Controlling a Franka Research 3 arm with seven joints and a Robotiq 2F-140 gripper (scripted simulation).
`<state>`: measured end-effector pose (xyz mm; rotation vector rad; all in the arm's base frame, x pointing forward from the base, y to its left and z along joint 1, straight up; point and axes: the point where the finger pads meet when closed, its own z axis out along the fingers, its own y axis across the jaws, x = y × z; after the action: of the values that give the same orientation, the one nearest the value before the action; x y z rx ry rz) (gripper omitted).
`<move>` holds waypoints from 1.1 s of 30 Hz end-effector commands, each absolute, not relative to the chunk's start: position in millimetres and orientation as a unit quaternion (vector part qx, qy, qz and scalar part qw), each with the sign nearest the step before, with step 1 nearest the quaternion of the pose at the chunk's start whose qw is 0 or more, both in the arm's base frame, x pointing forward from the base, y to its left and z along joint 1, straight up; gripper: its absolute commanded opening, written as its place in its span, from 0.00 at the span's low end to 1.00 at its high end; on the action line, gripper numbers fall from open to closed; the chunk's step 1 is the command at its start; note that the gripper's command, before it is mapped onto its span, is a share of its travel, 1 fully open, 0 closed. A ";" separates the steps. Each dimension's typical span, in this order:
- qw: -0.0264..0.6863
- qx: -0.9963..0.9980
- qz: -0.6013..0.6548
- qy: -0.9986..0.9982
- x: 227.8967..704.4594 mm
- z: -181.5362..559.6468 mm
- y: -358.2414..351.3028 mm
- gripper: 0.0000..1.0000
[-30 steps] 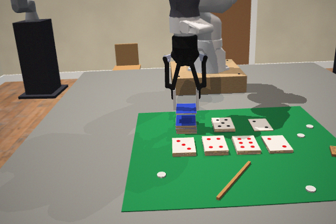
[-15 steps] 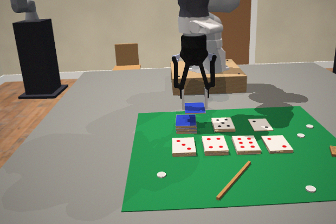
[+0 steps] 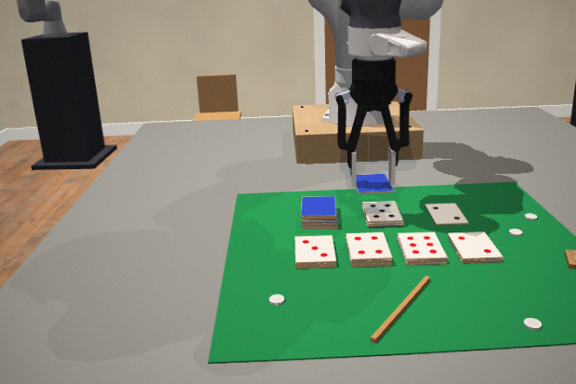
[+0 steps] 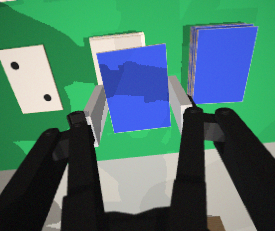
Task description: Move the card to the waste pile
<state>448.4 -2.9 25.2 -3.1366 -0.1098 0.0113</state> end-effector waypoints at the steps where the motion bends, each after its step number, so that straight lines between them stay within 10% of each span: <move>1: 0.001 -1.000 0.000 -0.012 449.1 26.3 9.1 0.43; 33: 0.001 -1.000 0.000 -0.012 448.6 26.3 15.3 0.43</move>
<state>447.2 16.1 25.3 -3.1386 -0.0514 0.0095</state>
